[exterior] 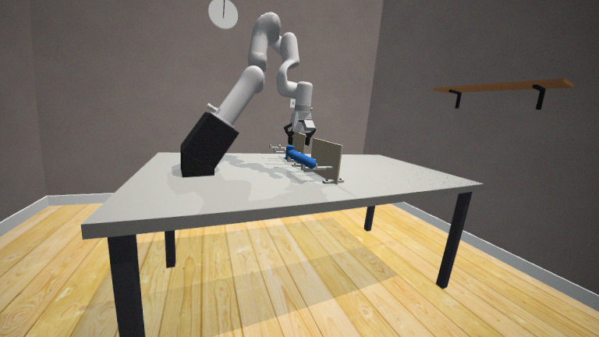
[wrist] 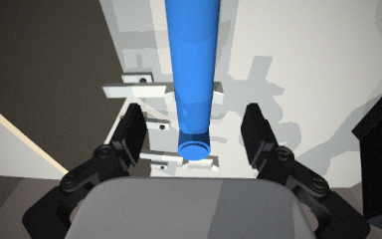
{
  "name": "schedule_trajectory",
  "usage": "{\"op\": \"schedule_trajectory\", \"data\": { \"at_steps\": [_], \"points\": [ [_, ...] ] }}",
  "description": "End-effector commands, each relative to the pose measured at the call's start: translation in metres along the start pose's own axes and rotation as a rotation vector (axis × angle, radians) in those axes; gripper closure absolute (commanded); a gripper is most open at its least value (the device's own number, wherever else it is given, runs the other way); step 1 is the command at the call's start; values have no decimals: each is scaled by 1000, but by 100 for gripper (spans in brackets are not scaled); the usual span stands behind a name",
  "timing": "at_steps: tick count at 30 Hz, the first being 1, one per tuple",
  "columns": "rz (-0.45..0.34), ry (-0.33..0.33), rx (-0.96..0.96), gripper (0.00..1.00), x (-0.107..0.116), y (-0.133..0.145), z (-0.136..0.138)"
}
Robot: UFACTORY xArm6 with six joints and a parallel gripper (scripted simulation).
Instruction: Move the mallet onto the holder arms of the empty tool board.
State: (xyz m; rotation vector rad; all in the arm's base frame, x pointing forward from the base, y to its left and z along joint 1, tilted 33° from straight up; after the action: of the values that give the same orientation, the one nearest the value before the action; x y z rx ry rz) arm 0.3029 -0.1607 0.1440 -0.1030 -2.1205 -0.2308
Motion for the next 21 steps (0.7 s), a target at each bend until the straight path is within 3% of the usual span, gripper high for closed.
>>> {"op": "schedule_trajectory", "data": {
  "at_steps": [1,13,21],
  "points": [
    [0,-11,1,0,-26,-2,-2],
    [2,-10,1,0,-60,-3,-3],
    [5,-8,1,0,-67,-2,-1]
  ]
}}
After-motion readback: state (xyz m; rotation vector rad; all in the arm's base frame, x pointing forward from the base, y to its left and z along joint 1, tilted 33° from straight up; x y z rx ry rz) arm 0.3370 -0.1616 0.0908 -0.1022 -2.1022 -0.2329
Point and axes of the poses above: the point where the finger pads meet when closed, its own x axis back along the fingers, its own z axis across the jaws, y = z × x, the point moved 3 cm from there along x, back along the fingers, and after that the axes turned 7 degrees about -x, right-handed, at the moved point
